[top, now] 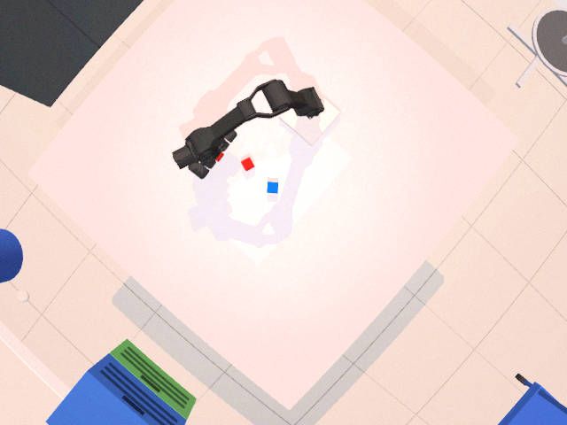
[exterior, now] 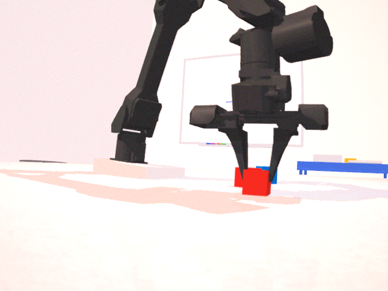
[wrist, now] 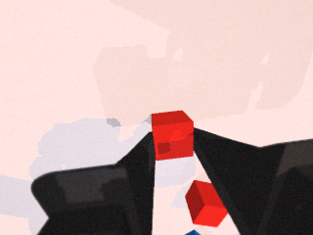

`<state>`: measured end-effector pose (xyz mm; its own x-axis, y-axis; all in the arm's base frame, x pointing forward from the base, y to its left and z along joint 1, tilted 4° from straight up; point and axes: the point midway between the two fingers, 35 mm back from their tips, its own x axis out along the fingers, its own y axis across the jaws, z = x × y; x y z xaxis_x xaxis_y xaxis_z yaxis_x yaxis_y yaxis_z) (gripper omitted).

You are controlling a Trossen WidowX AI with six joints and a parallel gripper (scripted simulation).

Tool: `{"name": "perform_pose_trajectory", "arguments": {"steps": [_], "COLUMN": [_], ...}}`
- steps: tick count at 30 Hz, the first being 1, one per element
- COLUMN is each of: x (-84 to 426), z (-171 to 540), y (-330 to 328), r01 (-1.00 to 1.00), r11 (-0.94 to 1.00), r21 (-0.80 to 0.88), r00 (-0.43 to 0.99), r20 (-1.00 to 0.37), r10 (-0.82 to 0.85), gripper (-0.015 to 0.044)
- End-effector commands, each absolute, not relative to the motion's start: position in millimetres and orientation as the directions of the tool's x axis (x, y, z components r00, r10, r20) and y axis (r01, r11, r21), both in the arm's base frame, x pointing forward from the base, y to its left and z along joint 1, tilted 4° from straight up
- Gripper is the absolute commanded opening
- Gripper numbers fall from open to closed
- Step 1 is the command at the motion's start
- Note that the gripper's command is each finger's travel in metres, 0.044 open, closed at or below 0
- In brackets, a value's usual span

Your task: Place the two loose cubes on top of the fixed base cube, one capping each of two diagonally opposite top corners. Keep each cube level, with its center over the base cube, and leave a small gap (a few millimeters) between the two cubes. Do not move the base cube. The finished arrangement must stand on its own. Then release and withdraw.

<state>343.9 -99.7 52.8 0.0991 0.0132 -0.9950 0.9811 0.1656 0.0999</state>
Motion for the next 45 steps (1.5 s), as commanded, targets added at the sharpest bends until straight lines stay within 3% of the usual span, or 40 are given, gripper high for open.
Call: {"name": "perform_pose_trajectory", "arguments": {"steps": [1,37,45], "x": [343,334,335], "z": [53,161,157], "y": [-100,-101,-80], "r01": [0.982,0.982,0.900], "r11": [0.162,0.162,0.426], "r21": [0.095,0.095,0.091], "r00": [0.094,0.094,0.094], "r20": [-0.995,-0.995,-0.996], "r10": [0.013,0.013,0.015], "gripper": [0.0105,0.0105,0.0105]}}
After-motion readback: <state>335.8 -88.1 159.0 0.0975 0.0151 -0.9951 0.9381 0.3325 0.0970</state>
